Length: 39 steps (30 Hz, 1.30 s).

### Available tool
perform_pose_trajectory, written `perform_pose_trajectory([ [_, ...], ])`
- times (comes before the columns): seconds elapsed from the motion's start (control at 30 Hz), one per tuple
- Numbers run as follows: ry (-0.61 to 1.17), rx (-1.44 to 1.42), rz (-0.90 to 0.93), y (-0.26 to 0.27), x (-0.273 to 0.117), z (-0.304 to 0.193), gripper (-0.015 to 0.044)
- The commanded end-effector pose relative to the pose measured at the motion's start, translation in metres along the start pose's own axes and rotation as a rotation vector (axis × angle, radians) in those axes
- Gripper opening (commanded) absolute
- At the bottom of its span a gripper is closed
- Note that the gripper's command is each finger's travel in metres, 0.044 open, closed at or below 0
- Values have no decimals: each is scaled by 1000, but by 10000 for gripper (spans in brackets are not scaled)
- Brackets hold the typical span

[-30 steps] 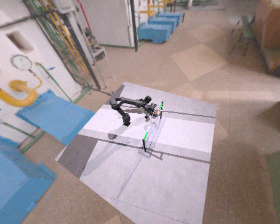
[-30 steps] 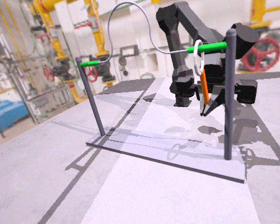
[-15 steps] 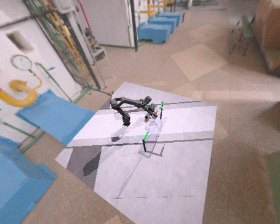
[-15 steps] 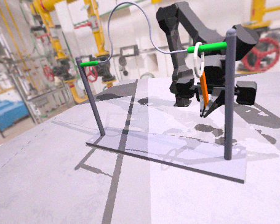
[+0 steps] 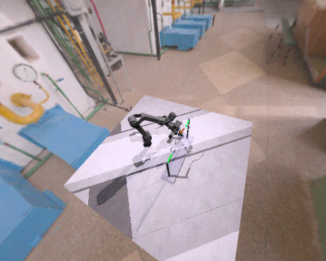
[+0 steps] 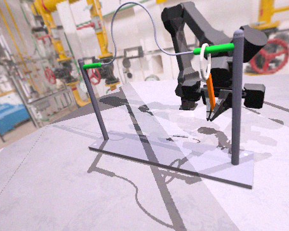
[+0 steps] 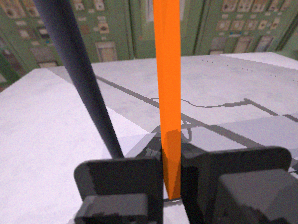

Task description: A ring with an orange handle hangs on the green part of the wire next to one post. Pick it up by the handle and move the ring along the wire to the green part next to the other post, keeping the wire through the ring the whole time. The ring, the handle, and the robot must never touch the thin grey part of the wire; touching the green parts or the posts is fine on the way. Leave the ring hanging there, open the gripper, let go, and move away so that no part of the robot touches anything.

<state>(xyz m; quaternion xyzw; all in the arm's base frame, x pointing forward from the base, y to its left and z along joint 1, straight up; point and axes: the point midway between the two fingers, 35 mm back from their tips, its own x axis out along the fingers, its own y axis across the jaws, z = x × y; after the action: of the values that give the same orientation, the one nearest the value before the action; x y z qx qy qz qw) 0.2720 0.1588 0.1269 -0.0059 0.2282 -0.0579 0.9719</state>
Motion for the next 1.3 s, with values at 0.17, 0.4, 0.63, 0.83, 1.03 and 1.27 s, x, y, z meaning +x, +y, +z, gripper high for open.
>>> perform_pose_trajectory([
  [0.17,4,1,-1,1,-6,-1,160],
  [0.4,9,4,-3,1,-30,-2,160],
  [0.63,4,4,-3,-1,-50,-2,160],
  [0.83,4,4,-3,-1,-50,-2,160],
  [1.03,4,4,-3,-1,-50,-2,160],
  [1.27,4,4,-3,-1,-50,-2,160],
])
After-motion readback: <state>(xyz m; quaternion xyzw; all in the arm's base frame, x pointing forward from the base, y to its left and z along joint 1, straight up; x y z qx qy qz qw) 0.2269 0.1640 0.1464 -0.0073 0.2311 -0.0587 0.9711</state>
